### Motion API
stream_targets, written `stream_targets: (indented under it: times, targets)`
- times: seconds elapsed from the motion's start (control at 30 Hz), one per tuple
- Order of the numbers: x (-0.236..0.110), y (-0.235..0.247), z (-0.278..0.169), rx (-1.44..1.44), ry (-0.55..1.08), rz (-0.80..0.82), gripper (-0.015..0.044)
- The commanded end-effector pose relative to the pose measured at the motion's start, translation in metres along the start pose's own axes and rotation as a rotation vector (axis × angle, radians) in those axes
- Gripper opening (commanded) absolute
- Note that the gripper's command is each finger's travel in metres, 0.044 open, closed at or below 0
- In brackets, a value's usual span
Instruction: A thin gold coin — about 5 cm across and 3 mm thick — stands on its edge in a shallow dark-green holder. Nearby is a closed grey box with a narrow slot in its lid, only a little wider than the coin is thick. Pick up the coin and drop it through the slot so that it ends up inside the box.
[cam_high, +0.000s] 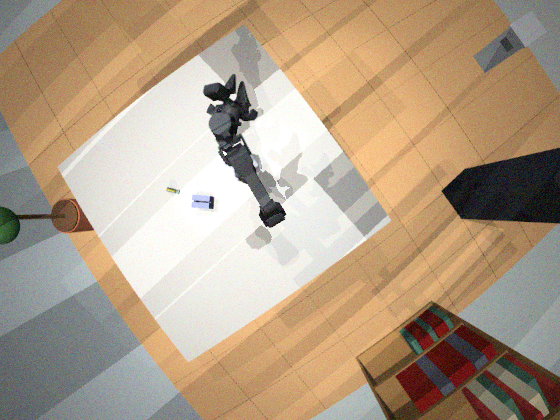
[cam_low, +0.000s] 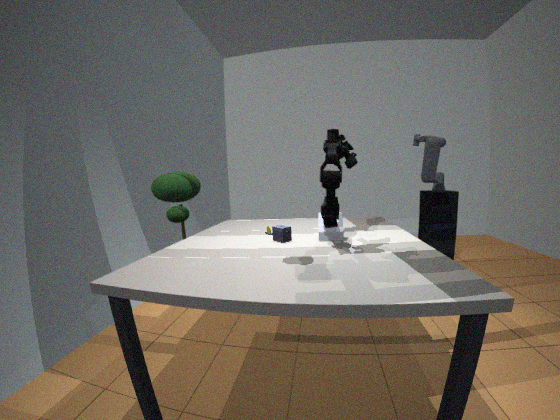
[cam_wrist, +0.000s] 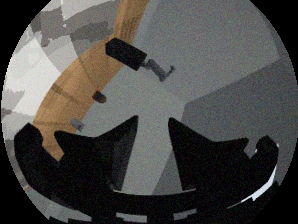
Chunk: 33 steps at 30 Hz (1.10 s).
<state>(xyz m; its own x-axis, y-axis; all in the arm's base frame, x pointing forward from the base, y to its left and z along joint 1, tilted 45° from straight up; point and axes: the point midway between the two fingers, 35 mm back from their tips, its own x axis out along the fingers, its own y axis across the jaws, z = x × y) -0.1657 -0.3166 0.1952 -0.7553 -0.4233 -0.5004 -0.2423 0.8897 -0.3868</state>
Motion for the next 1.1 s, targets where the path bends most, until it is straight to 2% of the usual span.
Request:
stream_targets:
  times: [0.0, 0.2, 0.53, 0.8, 1.07]
  targets:
    - [-0.010, -0.040, 0.066, 0.083, -0.232, -0.059, 0.0161]
    - [-0.039, -0.067, 0.154, 0.117, -0.482, -0.046, 0.0161]
    - [-0.083, -0.072, 0.240, 0.194, -0.737, 0.106, 0.0161]
    - [-0.162, -0.045, 0.341, 0.297, -0.946, 0.520, 0.0161]
    - [-0.240, -0.001, 0.408, 0.367, -0.891, 0.984, 0.0161]
